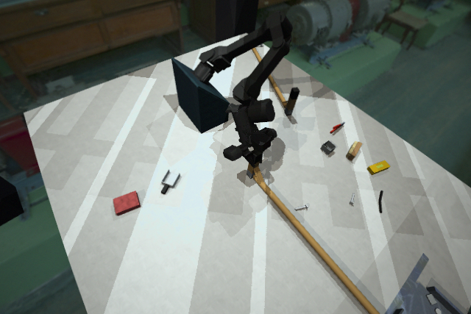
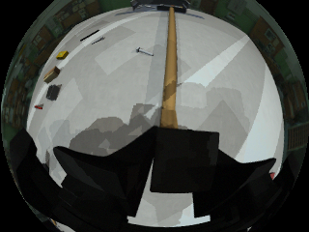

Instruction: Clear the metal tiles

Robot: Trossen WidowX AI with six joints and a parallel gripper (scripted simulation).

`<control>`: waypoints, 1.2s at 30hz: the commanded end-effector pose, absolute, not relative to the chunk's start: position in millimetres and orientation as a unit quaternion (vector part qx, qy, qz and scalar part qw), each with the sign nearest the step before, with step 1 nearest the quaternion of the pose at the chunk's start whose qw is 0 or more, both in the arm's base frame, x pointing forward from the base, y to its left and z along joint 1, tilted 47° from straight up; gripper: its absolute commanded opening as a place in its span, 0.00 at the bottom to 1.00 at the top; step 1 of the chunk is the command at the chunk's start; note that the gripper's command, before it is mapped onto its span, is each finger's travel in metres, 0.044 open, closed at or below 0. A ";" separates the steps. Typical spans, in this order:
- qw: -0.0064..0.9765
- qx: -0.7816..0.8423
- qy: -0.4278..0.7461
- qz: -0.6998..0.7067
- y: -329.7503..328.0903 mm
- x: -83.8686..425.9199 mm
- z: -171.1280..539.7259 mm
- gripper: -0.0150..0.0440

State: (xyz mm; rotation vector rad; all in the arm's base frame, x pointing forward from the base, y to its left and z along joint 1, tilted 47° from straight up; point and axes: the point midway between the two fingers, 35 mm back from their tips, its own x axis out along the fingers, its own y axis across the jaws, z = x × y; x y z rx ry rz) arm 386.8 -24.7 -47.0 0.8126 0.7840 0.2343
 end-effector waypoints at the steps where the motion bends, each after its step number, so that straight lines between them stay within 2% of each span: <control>1: 0.842 0.379 0.362 0.124 -19.3 394.5 -36.6 0.25; 36: 0.843 0.379 0.361 0.124 -38.2 428.6 -48.9 0.25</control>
